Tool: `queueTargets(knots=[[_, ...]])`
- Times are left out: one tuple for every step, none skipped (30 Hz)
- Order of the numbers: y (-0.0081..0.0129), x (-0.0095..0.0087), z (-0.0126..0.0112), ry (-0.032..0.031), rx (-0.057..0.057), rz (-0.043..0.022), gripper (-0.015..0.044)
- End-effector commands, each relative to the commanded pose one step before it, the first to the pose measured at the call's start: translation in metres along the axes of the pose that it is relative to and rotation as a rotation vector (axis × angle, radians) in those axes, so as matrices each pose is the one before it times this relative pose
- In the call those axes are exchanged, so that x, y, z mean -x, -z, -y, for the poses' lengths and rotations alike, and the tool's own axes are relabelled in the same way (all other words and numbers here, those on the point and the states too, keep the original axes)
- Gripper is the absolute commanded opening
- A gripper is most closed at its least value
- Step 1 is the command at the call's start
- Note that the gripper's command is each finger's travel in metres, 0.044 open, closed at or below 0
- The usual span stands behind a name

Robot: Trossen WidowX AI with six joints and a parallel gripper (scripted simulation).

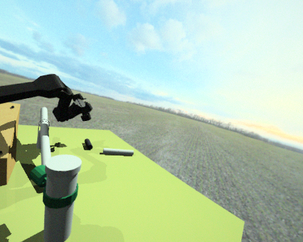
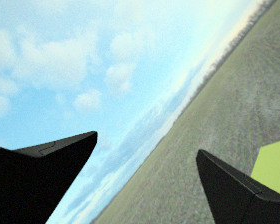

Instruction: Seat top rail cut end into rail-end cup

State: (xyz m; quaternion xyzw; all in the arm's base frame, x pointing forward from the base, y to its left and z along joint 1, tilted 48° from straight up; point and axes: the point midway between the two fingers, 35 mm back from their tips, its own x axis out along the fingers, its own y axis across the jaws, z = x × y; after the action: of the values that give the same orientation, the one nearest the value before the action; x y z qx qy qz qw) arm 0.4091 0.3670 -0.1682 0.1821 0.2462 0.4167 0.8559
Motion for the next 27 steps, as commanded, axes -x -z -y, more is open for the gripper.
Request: queueTargets(knots=[[-0.00088,-0.00026,0.00000,0.00796,-0.0036,-0.00363,0.0426],[-0.00257,-0.00060,-0.00004,0.02398,-0.0104,-0.01088,0.0440],[-0.00409,-0.00036,-0.00022,0.04027,-0.0163,-0.01813,0.0440],[-0.00458,0.00064,-0.00045,0.04888,-0.0179,-0.02171,0.0440],[-0.00419,0.00182,-0.00054,0.04938,-0.0159,-0.02153,0.0440],[-0.00378,0.00299,-0.00049,0.04985,-0.0140,-0.02126,0.0440],[-0.00337,0.00413,-0.00032,0.05029,-0.0120,-0.02090,0.0440],[-0.00295,0.00523,-0.00002,0.05069,-0.0101,-0.02046,0.0440],[-0.00253,0.00628,0.00040,0.05105,-0.0081,-0.01992,0.0440],[-0.00211,0.00726,0.00092,0.05137,-0.0061,-0.01930,0.0440],[-0.00171,0.00817,0.00155,0.05164,-0.0042,-0.01859,0.0440],[-0.00131,0.00900,0.00226,0.05187,-0.0023,-0.01780,0.0440],[-0.00093,0.00974,0.00306,0.05205,-0.0003,-0.01693,0.0440],[-0.00057,0.01039,0.00392,0.05218,0.0016,-0.01598,0.0440],[-0.00022,0.01093,0.00484,0.05225,0.0034,-0.01496,0.0440],[0.00010,0.01136,0.00580,0.05227,0.0053,-0.01387,0.0440],[0.00041,0.01169,0.00678,0.05224,0.0071,-0.01271,0.0440],[0.00070,0.01190,0.00778,0.05215,0.0088,-0.01148,0.0440],[0.00097,0.01201,0.00878,0.05200,0.0106,-0.01019,0.0440],[0.00122,0.01202,0.00977,0.05180,0.0122,-0.00884,0.0440],[0.00139,0.01196,0.01069,0.05127,0.0141,-0.00746,0.0440],[0.00163,0.01177,0.01162,0.05096,0.0156,-0.00604,0.0440],[0.00185,0.01148,0.01249,0.05058,0.0172,-0.00457,0.0440],[0.00207,0.01111,0.01331,0.05015,0.0186,-0.00306,0.0440],[0.00227,0.01066,0.01407,0.04967,0.0200,-0.00152,0.0440],[0.00248,0.01014,0.01474,0.04913,0.0214,0.00006,0.0440],[0.00268,0.00956,0.01533,0.04853,0.0227,0.00167,0.0440]])
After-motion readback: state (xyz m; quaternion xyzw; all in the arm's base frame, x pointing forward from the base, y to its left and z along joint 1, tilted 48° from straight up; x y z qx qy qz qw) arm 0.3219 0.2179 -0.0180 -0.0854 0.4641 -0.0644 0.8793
